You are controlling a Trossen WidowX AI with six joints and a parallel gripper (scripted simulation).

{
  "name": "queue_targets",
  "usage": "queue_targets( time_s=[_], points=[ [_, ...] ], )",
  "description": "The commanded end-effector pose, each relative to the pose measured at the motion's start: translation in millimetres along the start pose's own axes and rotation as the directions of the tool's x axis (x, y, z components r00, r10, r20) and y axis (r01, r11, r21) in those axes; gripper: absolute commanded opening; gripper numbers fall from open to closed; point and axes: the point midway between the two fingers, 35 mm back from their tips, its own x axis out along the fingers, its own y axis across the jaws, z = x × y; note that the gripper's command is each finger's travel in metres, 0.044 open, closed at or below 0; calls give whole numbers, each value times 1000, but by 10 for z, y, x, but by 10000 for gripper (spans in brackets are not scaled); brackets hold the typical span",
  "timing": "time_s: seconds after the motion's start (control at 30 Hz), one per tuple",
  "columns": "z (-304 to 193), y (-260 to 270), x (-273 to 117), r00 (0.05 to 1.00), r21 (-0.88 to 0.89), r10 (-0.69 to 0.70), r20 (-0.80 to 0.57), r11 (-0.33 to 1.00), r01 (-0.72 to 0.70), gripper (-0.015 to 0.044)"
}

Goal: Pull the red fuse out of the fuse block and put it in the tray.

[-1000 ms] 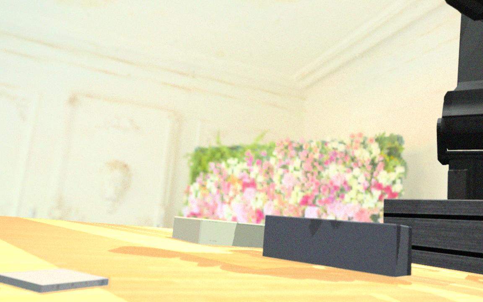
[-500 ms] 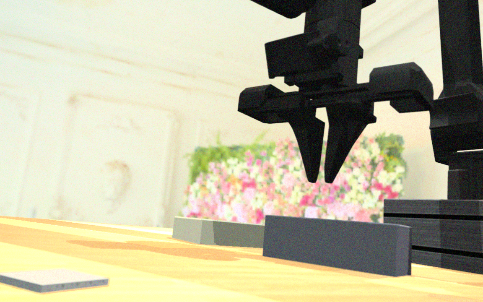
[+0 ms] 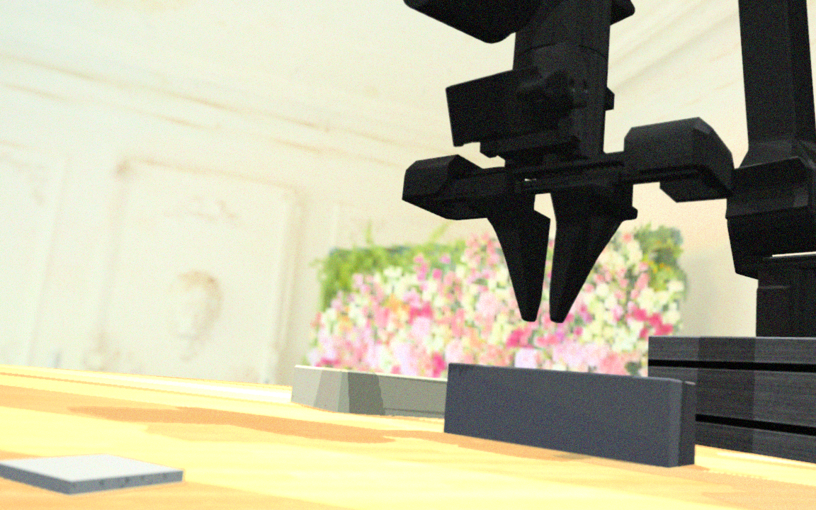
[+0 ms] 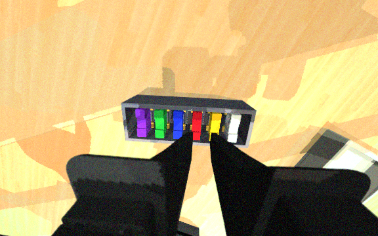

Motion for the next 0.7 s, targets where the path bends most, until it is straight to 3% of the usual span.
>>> queue_targets(
  time_s=[0.0, 0.67],
  points=[
    [-20, 18, 61, 1000, 5, 9, -8, 1000, -9, 67],
    [-38, 34, 240, 1000, 5, 9, -8, 1000, -9, 67]
  ],
)
